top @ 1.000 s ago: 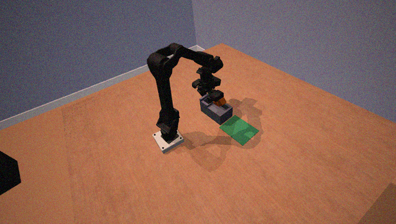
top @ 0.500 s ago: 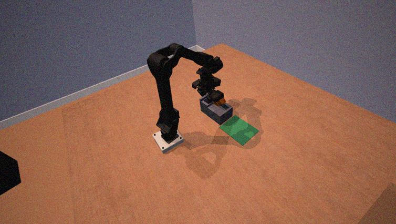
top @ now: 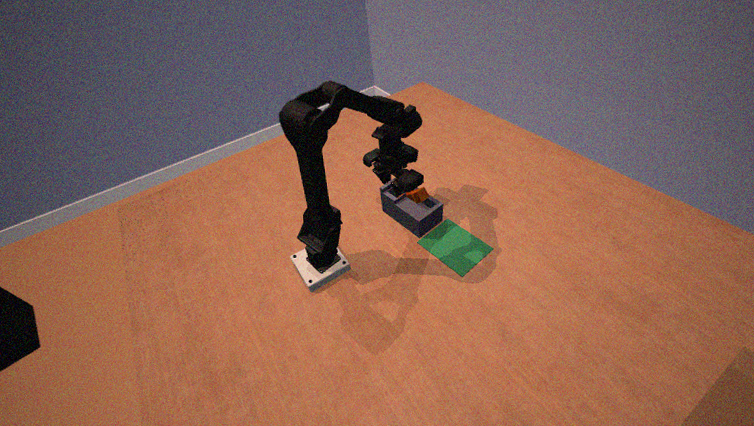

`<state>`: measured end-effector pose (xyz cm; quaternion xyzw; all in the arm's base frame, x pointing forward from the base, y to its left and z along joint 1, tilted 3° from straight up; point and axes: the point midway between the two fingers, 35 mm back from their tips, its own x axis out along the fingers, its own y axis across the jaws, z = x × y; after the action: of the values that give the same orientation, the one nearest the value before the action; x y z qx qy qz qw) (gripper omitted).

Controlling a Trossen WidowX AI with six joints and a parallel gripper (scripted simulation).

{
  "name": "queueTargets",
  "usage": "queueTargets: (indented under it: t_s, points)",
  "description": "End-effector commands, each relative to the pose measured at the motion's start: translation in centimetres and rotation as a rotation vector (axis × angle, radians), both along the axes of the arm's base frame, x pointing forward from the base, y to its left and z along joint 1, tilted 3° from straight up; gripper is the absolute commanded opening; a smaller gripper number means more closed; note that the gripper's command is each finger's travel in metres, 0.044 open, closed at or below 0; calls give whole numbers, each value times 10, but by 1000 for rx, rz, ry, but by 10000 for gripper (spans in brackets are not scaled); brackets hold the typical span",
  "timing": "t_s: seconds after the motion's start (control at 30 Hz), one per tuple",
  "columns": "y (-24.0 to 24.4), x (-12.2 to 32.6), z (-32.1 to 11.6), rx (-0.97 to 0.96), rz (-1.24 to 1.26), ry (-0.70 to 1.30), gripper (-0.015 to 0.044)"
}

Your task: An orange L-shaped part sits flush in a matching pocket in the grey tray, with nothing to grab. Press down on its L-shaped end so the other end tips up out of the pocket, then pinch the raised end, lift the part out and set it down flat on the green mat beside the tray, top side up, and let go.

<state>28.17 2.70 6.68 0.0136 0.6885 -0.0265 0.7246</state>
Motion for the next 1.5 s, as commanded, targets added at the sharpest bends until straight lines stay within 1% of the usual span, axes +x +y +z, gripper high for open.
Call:
queueTargets:
  t_s: [0.0, 0.13, 0.33, 0.4, 1.47]
  points:
    - [4, 1, 6, -6, -4, -7, 180]
    - [3, 3, 19, -6, -4, -7, 180]
    - [-4, -1, 86, -7, -4, -7, 180]
    - [-5, -4, 101, -7, -4, -7, 180]
    - [-4, -4, 99, -1, -9, -6, 180]
